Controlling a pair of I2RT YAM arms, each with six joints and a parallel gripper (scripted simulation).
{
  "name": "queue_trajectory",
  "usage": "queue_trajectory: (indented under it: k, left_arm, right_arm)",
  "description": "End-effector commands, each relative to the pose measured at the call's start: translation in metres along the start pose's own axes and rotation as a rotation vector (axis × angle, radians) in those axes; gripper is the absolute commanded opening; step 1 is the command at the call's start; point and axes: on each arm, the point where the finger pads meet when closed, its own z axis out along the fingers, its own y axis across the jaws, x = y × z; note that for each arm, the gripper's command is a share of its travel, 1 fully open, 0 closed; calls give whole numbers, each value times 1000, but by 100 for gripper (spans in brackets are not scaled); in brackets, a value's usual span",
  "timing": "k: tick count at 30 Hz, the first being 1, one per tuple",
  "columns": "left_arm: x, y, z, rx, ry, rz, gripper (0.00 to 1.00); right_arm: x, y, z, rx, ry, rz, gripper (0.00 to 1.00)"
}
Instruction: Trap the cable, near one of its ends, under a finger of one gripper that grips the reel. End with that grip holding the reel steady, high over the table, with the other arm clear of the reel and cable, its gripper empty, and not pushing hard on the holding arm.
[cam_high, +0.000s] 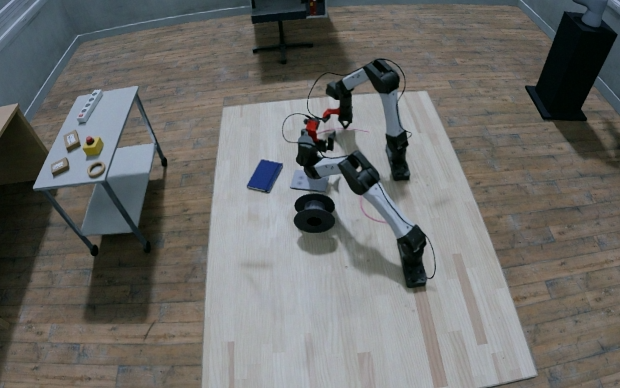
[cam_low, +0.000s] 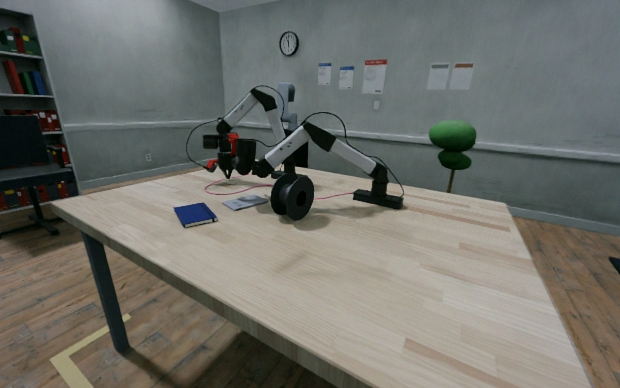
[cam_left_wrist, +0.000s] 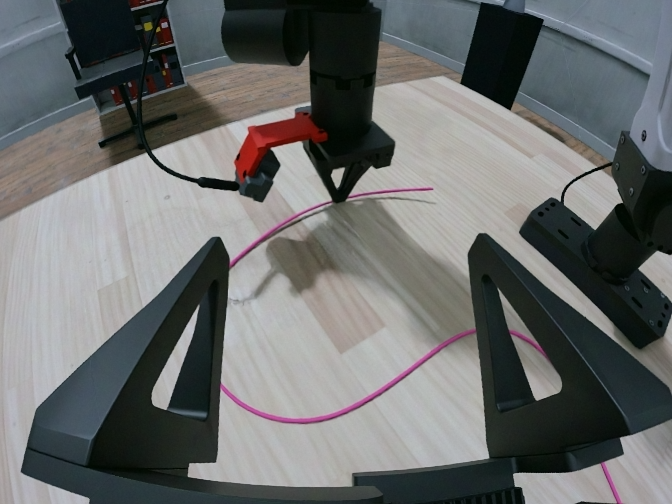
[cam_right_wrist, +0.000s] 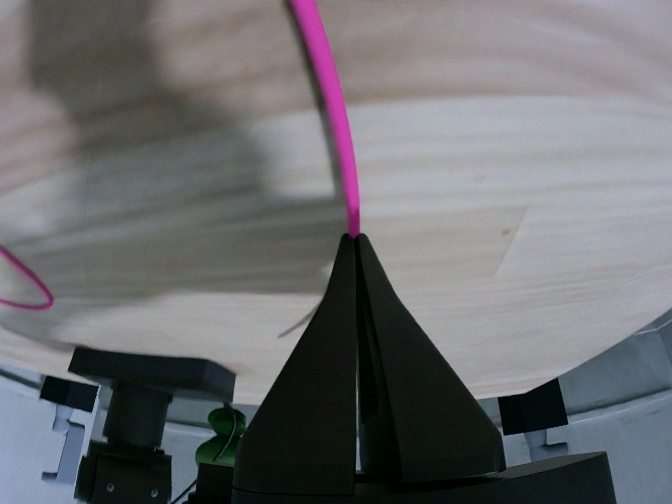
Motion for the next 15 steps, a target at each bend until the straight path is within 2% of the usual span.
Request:
queue_trajectory:
  k: [1,4,6,10,12,13,15]
  left_arm:
    - [-20,-2,5,15,-18,51,100]
    - [-20,-2,5,15,-18,51,100]
    - [-20,-2,5,15,-18,51,100]
    - [-20,-2,5,15,-18,51,100]
    - [-20,0,6,-1,-18,40,77]
    - [-26,0,7,-11,-18,32,72]
    - [-26,3,5,-47,-11,-7,72]
  right_arm:
    - [-9,-4,-45,32,-38,-6,0]
    - [-8,-3,-73,32,-39,-6,0]
    - [-8,-3,-73,32,-39,-6,0]
    - [-6,-3,-92,27,-33,-6,0]
    - [-10,-2,-91,20,-44,14,0]
    - [-14,-2,-88,17,-47,24,0]
    - [-24,0,-85,7,-55,54,0]
